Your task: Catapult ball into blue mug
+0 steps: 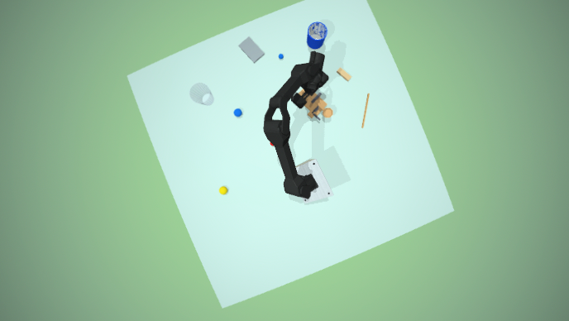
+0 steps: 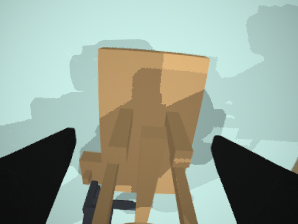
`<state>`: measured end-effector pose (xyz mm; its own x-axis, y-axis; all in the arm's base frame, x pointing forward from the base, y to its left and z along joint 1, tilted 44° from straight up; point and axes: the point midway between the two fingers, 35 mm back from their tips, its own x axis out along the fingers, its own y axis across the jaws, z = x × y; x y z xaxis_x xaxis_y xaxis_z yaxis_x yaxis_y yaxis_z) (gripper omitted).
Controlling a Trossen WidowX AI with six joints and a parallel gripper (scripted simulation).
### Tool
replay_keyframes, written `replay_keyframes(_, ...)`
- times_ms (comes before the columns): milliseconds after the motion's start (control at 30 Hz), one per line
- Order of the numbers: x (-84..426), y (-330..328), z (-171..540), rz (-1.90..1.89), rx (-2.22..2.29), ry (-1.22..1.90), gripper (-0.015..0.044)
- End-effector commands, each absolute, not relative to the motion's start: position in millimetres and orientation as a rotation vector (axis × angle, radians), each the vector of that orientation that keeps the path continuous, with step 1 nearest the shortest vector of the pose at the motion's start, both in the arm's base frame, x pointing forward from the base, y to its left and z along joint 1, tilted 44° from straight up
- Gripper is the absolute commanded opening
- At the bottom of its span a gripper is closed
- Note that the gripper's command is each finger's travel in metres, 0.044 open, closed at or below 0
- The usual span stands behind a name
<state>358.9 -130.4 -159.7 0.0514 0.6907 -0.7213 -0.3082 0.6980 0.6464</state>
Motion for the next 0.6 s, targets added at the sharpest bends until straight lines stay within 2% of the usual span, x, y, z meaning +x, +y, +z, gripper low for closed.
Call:
replay_keyframes(0,357,-177,-113,0.763,0.342,1.295,0.044)
replay_keyframes(367,354,-181,-109,0.753,0.351,1.295,0.044)
replay_keyframes(567,358,-148,-143,0.754,0.352,1.294,0.044)
